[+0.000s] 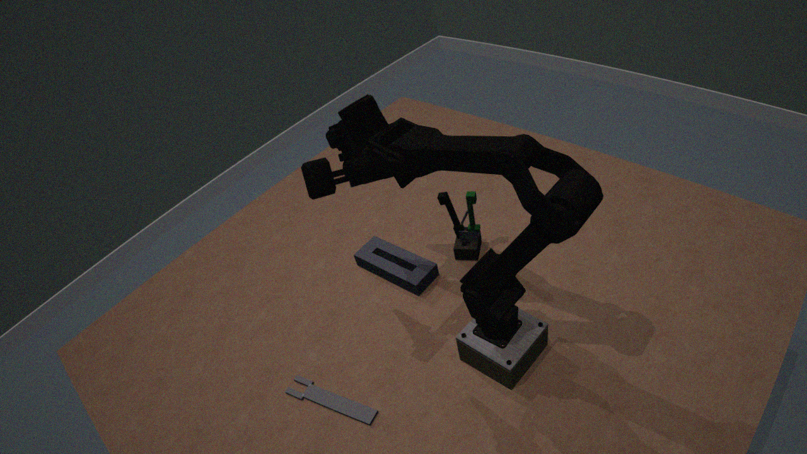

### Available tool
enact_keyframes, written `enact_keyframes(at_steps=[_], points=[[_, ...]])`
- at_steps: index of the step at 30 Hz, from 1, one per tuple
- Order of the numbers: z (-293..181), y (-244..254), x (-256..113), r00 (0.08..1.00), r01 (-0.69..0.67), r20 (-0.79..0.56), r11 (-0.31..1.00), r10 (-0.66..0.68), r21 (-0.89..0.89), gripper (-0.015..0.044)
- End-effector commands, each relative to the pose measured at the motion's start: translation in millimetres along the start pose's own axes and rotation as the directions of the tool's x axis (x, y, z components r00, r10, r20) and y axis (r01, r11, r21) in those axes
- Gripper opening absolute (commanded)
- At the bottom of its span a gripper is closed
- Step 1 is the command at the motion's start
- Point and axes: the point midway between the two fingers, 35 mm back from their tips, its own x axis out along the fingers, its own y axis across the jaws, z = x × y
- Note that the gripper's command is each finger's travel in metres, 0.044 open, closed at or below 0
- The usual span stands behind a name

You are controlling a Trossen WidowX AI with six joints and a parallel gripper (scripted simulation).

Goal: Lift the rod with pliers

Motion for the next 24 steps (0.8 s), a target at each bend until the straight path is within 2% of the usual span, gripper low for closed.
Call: enact_keyframes(at_steps=[1, 4, 6, 7, 19, 24], points=[[-69, -38, 9, 0.883, 0.314, -0.431, 0.915, -0.184, 0.253, 0.044], [-111, -59, -9, 0.681, 0.589, -0.681, 0.755, -0.27, 0.29, 0.044], [-129, -68, -26, 0.527, 0.739, -0.795, 0.625, -0.301, 0.253, 0.044], [-134, -70, -32, 0.479, 0.777, -0.823, 0.584, -0.307, 0.235, 0.044], [-136, -71, -35, 0.461, 0.791, -0.832, 0.569, -0.309, 0.227, 0.044], [-145, -83, -59, 0.459, 0.792, -0.833, 0.568, -0.309, 0.225, 0.044]])
